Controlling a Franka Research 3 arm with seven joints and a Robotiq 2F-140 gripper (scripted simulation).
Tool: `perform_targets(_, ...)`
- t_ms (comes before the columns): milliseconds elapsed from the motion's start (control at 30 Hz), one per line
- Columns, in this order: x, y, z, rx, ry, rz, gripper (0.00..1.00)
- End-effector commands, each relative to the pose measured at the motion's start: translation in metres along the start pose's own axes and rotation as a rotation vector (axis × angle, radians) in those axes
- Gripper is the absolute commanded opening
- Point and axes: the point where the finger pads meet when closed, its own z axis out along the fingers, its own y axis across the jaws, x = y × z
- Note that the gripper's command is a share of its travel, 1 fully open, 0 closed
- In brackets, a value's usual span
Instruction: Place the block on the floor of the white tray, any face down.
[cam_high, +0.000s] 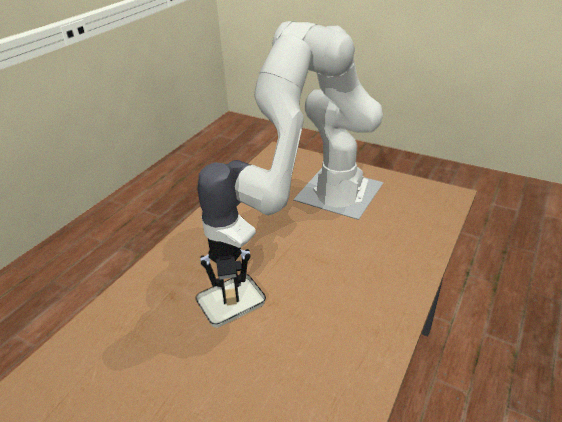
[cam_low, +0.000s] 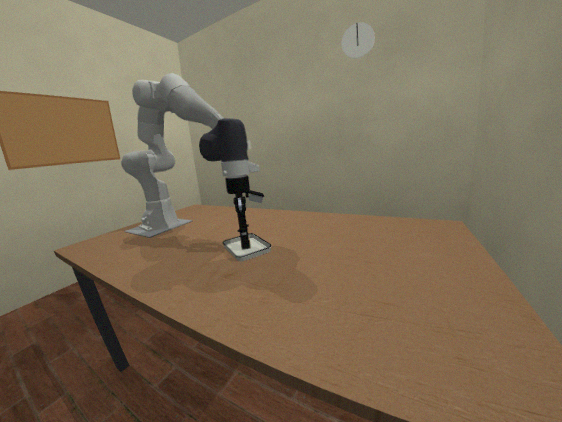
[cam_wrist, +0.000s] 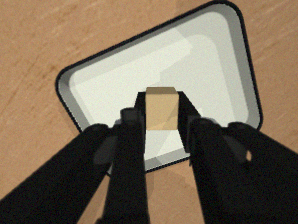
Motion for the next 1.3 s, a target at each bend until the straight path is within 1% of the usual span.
perform_targets(0, 0.0012, 0.0009, 0.0005, -0.001, 0.004, -0.001, 0.10)
perform_targets(300, 0.0012, 0.0009, 0.0005, -0.001, 0.004, -0.001, 0.10)
perform_targets(333, 0.0012, 0.0009, 0.0005, -0.001, 0.004, -0.001, 0.36)
perform_targets(1267, 0.0012, 0.0009, 0.0005, -0.001, 0.004, -0.001, 0.36)
